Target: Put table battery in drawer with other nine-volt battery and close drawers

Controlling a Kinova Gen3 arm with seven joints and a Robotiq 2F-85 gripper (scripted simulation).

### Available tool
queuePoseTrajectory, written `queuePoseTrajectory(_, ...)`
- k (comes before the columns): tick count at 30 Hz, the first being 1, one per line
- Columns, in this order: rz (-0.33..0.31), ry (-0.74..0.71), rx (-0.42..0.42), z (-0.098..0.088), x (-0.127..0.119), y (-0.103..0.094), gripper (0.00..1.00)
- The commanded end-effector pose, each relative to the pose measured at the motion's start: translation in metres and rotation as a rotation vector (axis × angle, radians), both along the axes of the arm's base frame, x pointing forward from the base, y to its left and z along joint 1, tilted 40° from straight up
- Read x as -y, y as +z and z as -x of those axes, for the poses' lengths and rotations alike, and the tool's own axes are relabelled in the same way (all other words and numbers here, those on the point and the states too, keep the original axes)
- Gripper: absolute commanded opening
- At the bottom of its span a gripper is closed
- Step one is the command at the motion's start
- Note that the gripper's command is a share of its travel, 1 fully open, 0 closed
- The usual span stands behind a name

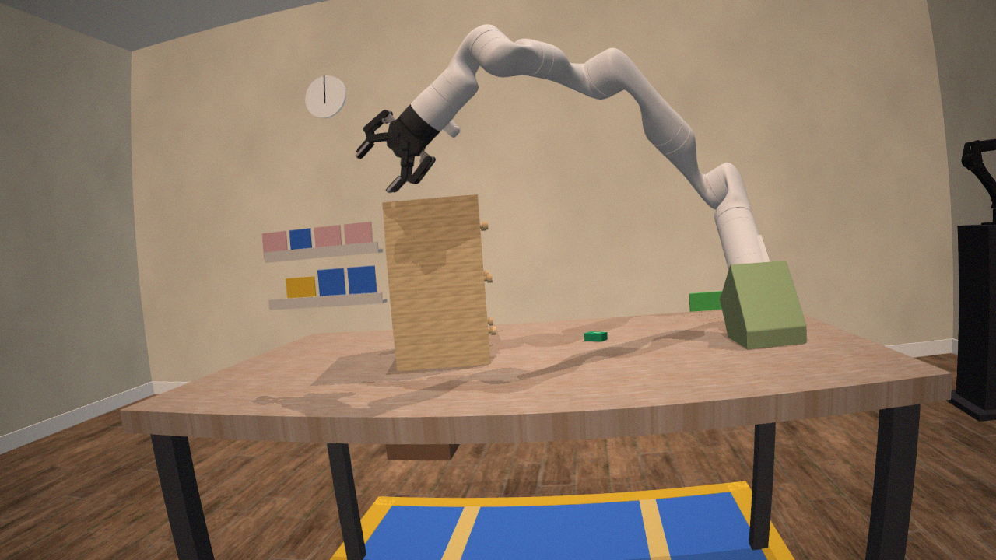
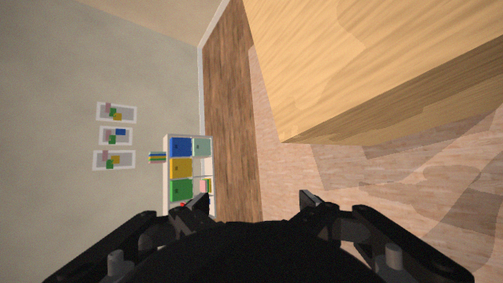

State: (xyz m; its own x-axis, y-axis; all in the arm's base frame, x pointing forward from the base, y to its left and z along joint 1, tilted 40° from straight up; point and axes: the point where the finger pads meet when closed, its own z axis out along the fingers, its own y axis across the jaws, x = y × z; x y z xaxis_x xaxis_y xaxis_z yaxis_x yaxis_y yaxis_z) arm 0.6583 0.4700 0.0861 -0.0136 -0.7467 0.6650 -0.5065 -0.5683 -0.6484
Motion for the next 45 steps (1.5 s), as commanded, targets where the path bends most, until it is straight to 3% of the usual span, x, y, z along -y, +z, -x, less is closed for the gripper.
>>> queuePoseTrajectory(1,-0.016,-0.016,0.002,0.002,0.002,0.004,1.00)
queuePoseTrajectory(6,-0.051,-0.055,0.010,0.007,0.010,0.017,1.00)
queuePoseTrajectory(11,-0.134,-0.146,0.024,0.019,0.029,0.043,1.00)
queuePoseTrajectory(14,-0.162,-0.160,0.024,0.021,0.031,0.049,1.00)
queuePoseTrajectory(21,-0.347,-0.400,0.064,0.061,0.087,0.107,1.00)
queuePoseTrajectory(22,-0.354,-0.391,0.061,0.059,0.084,0.106,1.00)
queuePoseTrajectory(24,-0.410,-0.480,0.078,0.077,0.106,0.124,1.00)
queuePoseTrajectory(25,-0.416,-0.472,0.075,0.075,0.103,0.123,1.00)
queuePoseTrajectory(27,-0.470,-0.568,0.093,0.096,0.127,0.141,1.00)
queuePoseTrajectory(30,-0.478,-0.558,0.089,0.094,0.124,0.140,1.00)
queuePoseTrajectory(34,-0.587,-0.748,0.124,0.138,0.170,0.171,1.00)
queuePoseTrajectory(35,-0.593,-0.742,0.122,0.137,0.168,0.170,1.00)
queuePoseTrajectory(37,-0.640,-0.838,0.140,0.161,0.192,0.184,1.00)
queuePoseTrajectory(38,-0.648,-0.831,0.137,0.159,0.189,0.183,1.00)
queuePoseTrajectory(41,-0.709,-0.970,0.163,0.196,0.223,0.200,1.00)
queuePoseTrajectory(42,-0.709,-0.970,0.163,0.196,0.223,0.200,1.00)
queuePoseTrajectory(45,-0.763,-1.091,0.185,0.230,0.250,0.212,1.00)
